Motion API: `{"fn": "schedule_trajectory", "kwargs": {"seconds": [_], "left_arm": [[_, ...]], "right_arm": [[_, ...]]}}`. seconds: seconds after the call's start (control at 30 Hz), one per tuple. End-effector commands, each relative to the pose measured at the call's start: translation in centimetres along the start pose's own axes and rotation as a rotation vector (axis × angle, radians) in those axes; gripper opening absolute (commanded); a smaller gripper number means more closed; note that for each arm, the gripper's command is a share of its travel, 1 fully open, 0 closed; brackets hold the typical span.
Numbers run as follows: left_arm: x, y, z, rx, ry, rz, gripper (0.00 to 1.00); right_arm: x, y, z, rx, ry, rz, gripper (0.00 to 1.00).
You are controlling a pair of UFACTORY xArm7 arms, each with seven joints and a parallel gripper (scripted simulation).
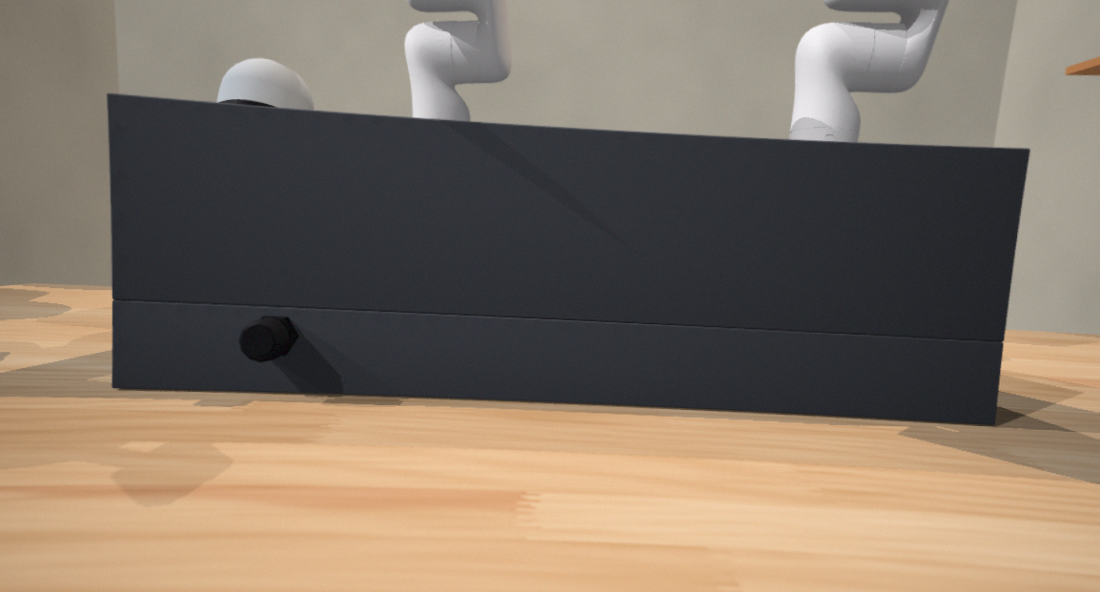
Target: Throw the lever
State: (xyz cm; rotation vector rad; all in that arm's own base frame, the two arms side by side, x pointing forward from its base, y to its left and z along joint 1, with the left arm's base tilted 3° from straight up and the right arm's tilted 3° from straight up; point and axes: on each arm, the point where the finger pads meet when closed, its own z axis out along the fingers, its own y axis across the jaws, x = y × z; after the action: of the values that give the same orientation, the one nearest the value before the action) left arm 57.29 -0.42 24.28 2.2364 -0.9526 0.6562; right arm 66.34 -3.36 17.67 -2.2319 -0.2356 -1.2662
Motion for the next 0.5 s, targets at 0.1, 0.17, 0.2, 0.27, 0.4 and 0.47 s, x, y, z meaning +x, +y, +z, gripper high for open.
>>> {"fn": "schedule_trajectory", "kwargs": {"seconds": [0.1, 0.17, 0.2, 0.27, 0.4, 0.47], "left_arm": [[-1.7, -1.1, -2.5, 0.044, -0.01, -0.072, 1.0], [-2.2, -1.3, -3.1, 0.054, -0.013, -0.091, 1.0], [-2.4, -1.4, -3.4, 0.058, -0.014, -0.1, 1.0], [-2.9, -1.6, -3.9, 0.069, -0.016, -0.119, 1.0], [-3.6, -1.9, -4.8, 0.084, -0.02, -0.148, 1.0], [-4.4, -2.2, -5.7, 0.099, -0.023, -0.176, 1.0]], "right_arm": [[0.3, -0.1, 0.0, 0.0, 0.004, -0.004, 1.0], [0.3, -0.1, 0.0, 0.0, 0.004, -0.004, 1.0], [0.3, -0.1, 0.0, 0.0, 0.004, -0.004, 1.0], [0.3, -0.1, 0.0, 0.0, 0.004, -0.004, 1.0], [0.3, -0.1, 0.0, 0.0, 0.004, -0.004, 1.0], [0.3, -0.1, 0.0, 0.0, 0.004, -0.004, 1.0]]}}
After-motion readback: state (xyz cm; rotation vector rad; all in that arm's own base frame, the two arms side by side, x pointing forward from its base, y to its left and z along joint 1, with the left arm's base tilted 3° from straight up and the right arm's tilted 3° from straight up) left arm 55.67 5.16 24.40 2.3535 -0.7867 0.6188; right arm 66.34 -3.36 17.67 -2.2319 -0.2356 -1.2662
